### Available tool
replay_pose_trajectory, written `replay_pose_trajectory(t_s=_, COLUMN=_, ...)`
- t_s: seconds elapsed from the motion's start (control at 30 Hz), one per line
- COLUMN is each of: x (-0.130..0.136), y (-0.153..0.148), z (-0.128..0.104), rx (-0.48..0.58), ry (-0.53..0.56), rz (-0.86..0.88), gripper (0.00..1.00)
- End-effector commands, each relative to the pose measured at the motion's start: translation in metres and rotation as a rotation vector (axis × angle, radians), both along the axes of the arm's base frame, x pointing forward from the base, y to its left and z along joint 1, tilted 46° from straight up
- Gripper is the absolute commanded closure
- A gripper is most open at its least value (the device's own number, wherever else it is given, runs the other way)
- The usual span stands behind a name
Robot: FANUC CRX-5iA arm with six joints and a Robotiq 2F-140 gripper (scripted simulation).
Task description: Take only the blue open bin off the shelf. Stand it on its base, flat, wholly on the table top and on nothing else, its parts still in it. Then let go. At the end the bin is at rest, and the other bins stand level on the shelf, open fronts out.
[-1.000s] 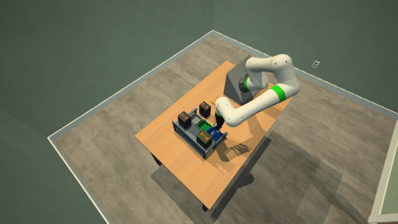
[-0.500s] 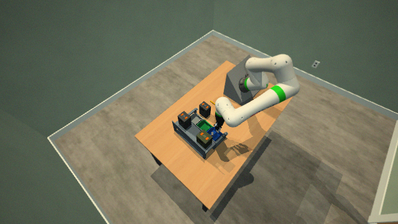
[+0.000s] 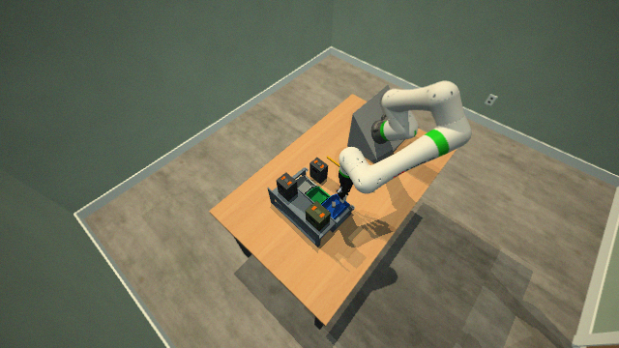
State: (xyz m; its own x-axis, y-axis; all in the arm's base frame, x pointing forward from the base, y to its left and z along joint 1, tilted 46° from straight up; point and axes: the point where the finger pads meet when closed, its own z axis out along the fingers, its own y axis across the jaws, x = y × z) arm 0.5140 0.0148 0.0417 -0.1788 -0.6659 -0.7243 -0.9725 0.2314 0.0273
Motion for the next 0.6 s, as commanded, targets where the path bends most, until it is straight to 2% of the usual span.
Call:
replay_pose_trajectory(t_s=0.0, x=0.0, y=0.0, z=0.0, rx=0.0, ry=0.0, rz=0.0, gripper=1.0)
replay_pose_trajectory(t_s=0.2, x=-0.029, y=0.007, z=0.001, rx=0.0, ry=0.0, rz=0.0, gripper=1.0)
replay_pose_trajectory(t_s=0.57, x=-0.029, y=0.007, z=0.001, rx=0.0, ry=0.0, rz=0.0, gripper=1.0)
